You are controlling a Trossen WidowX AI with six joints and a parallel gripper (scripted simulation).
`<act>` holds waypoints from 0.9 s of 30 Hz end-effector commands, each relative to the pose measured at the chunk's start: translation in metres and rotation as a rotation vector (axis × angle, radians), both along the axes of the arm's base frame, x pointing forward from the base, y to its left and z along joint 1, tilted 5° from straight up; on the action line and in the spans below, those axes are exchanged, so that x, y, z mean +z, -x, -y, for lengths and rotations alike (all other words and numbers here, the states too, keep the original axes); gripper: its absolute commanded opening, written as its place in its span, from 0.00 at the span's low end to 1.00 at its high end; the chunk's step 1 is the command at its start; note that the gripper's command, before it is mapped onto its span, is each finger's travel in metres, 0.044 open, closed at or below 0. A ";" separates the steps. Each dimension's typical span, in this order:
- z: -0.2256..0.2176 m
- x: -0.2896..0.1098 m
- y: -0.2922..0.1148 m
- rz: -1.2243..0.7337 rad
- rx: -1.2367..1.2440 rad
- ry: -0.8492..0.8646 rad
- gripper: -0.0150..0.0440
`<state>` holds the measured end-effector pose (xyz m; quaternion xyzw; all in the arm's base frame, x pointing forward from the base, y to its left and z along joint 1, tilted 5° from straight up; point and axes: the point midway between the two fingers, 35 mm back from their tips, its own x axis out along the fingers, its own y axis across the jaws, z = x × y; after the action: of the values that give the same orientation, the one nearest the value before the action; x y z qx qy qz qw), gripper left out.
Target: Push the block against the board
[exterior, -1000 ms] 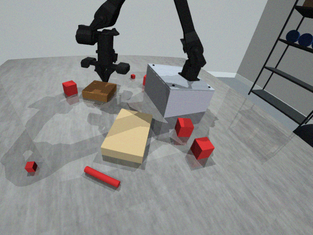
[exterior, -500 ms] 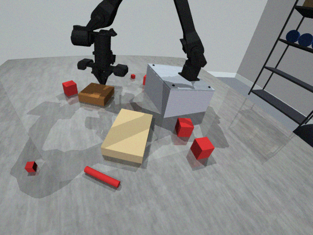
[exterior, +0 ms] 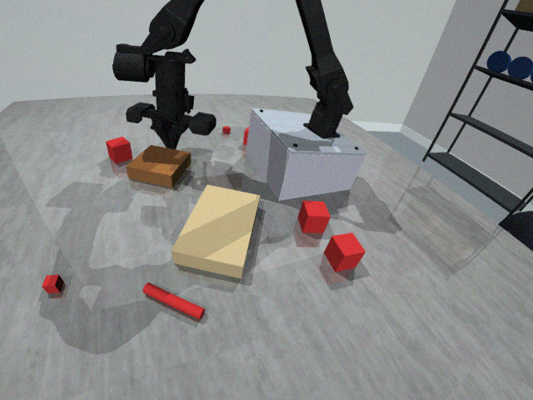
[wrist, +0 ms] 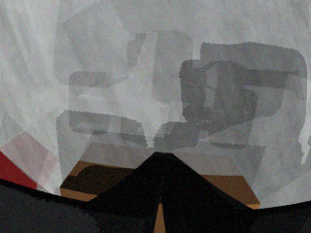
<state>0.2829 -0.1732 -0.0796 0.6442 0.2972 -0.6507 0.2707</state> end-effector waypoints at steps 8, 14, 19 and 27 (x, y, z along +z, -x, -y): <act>0.002 -0.004 0.004 -0.008 0.002 -0.010 0.25; 0.010 -0.004 0.010 -0.008 0.002 -0.010 0.25; 0.017 -0.004 0.016 -0.009 0.002 -0.009 0.25; 0.027 -0.004 0.024 -0.010 0.002 -0.008 0.25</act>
<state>0.2635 -0.1966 -0.0821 0.6441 0.3003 -0.6506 0.2677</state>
